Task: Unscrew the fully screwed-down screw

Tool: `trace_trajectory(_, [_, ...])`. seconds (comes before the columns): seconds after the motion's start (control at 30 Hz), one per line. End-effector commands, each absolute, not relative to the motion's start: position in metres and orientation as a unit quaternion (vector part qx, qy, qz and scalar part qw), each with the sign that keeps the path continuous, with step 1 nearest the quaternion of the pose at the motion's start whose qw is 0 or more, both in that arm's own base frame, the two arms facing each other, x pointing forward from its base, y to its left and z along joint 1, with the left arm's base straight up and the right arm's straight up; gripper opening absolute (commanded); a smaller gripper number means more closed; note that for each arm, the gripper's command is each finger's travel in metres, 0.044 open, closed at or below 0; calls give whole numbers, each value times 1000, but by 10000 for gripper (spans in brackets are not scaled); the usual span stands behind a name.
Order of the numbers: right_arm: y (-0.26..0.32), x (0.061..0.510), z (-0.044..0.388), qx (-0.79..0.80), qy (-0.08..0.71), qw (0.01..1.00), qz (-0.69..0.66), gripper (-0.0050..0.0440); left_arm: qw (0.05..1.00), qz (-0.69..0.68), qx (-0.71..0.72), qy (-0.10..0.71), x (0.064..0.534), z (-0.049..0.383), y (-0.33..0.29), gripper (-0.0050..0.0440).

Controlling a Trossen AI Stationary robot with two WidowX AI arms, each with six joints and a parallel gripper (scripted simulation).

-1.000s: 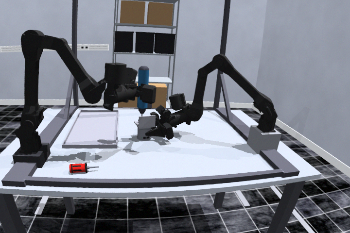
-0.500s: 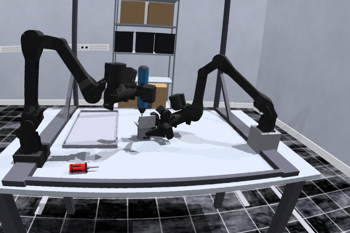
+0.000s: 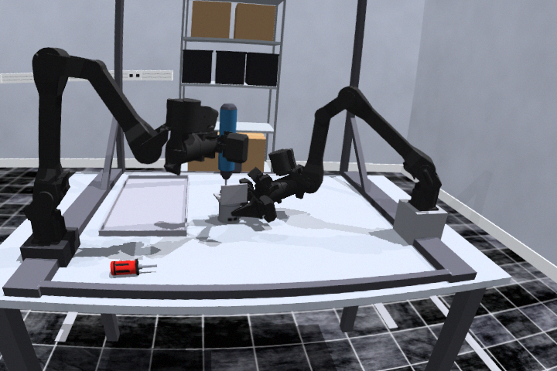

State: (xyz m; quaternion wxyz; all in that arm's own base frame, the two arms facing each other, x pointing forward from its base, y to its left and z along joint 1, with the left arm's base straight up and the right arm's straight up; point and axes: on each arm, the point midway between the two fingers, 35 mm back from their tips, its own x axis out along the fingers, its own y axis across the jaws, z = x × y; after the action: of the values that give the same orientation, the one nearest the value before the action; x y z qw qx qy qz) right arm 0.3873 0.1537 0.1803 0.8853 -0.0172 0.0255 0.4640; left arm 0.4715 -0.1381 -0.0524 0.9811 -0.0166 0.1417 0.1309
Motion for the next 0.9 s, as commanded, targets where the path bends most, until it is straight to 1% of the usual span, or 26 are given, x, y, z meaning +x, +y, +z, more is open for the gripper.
trace_trajectory(0.0, [153, 388, 185, -19, 22, 886, 463, 165, 983, 131, -26, 128, 477, -39, -140, 241])
trace_trajectory(0.23, [153, 388, 185, -19, 22, 886, 463, 165, 983, 131, -26, 128, 477, -39, -140, 241])
trace_trajectory(0.3, [153, 390, 199, -24, 14, 886, 462, 165, 983, 131, -26, 128, 477, -39, -140, 241])
trace_trajectory(0.33, [153, 390, 199, -24, 17, 886, 462, 165, 983, 131, -26, 128, 477, -39, -140, 241])
trace_trajectory(0.37, [153, 389, 190, -20, 27, 886, 462, 165, 983, 131, -26, 128, 477, -39, -140, 241])
trace_trajectory(0.43, [153, 389, 190, -20, 27, 886, 462, 165, 983, 131, -26, 128, 477, -39, -140, 241])
trace_trajectory(0.47, [153, 388, 179, -14, 38, 886, 462, 165, 983, 131, -26, 128, 477, -39, -140, 241])
trace_trajectory(0.6, [152, 387, 171, -15, 38, 886, 463, 165, 983, 131, -26, 128, 477, -39, -140, 241])
trace_trajectory(0.87, [153, 390, 175, -16, 34, 886, 463, 165, 983, 131, -26, 128, 477, -39, -140, 241])
